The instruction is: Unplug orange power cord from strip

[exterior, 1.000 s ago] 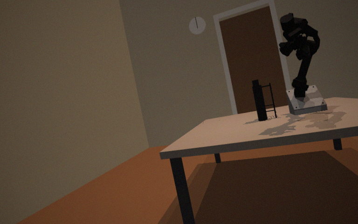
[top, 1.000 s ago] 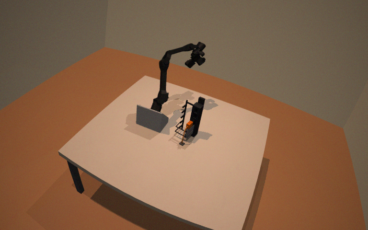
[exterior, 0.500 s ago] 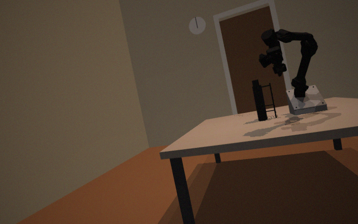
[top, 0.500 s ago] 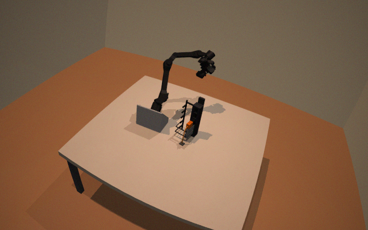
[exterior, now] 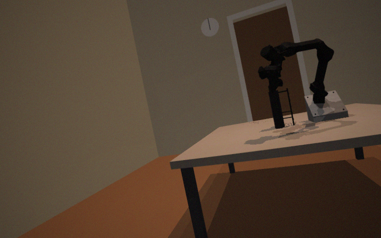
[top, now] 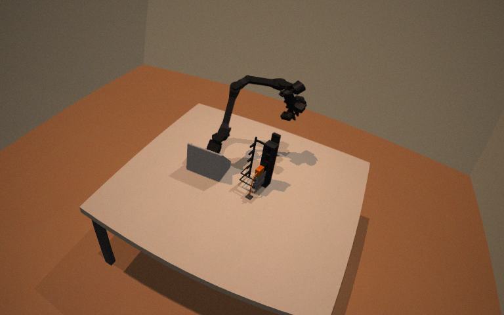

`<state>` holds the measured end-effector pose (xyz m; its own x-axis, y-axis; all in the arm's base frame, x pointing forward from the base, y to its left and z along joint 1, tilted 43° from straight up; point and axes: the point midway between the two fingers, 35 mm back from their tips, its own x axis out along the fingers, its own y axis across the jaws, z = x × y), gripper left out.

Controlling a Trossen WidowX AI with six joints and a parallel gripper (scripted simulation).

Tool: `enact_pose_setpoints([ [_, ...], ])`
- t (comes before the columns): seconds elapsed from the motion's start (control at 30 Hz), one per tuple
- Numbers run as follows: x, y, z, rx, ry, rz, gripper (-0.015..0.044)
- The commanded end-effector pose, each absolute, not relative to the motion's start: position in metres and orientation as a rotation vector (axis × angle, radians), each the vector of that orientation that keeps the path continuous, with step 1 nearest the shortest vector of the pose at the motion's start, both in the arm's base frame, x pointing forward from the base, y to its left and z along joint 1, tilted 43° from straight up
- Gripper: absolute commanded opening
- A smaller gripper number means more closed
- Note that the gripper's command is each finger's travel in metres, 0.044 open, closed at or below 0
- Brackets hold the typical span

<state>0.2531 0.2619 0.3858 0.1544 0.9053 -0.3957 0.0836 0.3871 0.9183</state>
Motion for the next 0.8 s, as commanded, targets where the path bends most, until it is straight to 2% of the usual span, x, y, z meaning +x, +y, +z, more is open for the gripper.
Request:
enact_pose_setpoints([
  [0.0,0.284,0.251,0.356,0.98,1.245,0.697,0.016],
  [0.43,0.362,0.197,0.267,0.87,1.179,0.487,0.016],
  [0.77,0.404,0.127,0.181,0.831,1.213,0.287,0.016],
])
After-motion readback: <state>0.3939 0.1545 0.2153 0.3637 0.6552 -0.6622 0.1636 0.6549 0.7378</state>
